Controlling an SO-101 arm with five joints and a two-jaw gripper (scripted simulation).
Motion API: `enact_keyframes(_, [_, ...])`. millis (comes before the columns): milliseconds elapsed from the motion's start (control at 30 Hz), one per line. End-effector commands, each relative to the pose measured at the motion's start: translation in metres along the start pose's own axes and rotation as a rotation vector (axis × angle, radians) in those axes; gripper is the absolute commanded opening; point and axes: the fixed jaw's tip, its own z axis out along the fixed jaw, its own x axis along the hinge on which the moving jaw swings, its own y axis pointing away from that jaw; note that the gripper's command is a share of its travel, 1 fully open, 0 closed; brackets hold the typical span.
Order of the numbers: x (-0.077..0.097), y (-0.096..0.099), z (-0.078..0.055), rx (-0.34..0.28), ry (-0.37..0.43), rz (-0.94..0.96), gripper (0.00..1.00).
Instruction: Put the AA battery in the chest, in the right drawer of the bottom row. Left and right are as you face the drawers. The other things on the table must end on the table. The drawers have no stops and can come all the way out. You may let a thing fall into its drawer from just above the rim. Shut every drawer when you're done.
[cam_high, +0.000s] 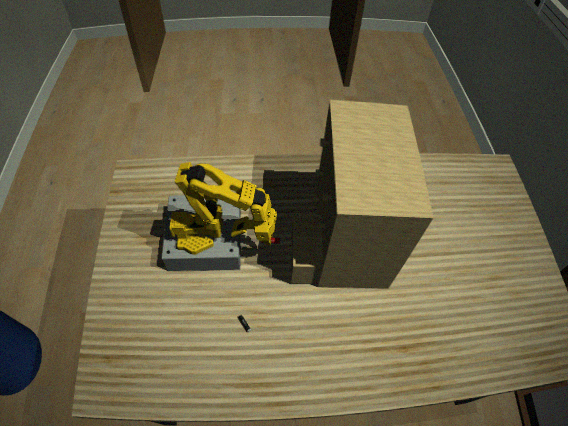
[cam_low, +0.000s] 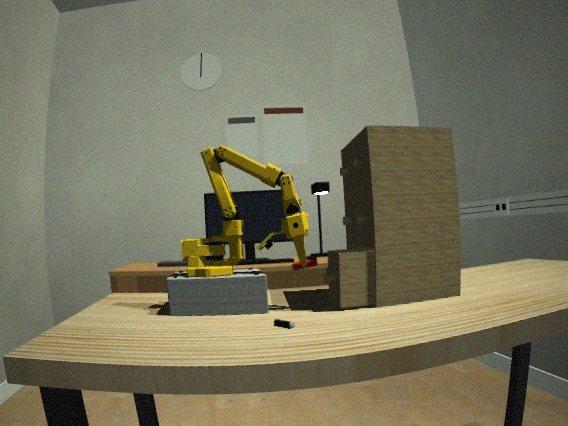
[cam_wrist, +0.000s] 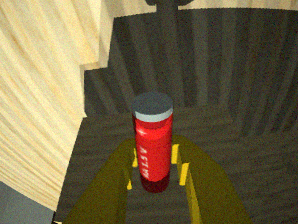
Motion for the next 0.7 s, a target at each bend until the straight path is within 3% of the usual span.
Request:
enact_keyframes(0, [-0.001, -0.002, -0.008, 0.003, 0.041, 0.0, 0.0])
enact_keyframes(200, [0.001, -0.002, -0.019, 0.003, 0.107, 0.001, 0.0])
enact_keyframes(367, [0.001, -0.002, -0.019, 0.003, 0.107, 0.001, 0.0])
enact_keyframes(667, [0.004, -0.002, -0.036, 0.004, 0.205, 0.001, 0.0])
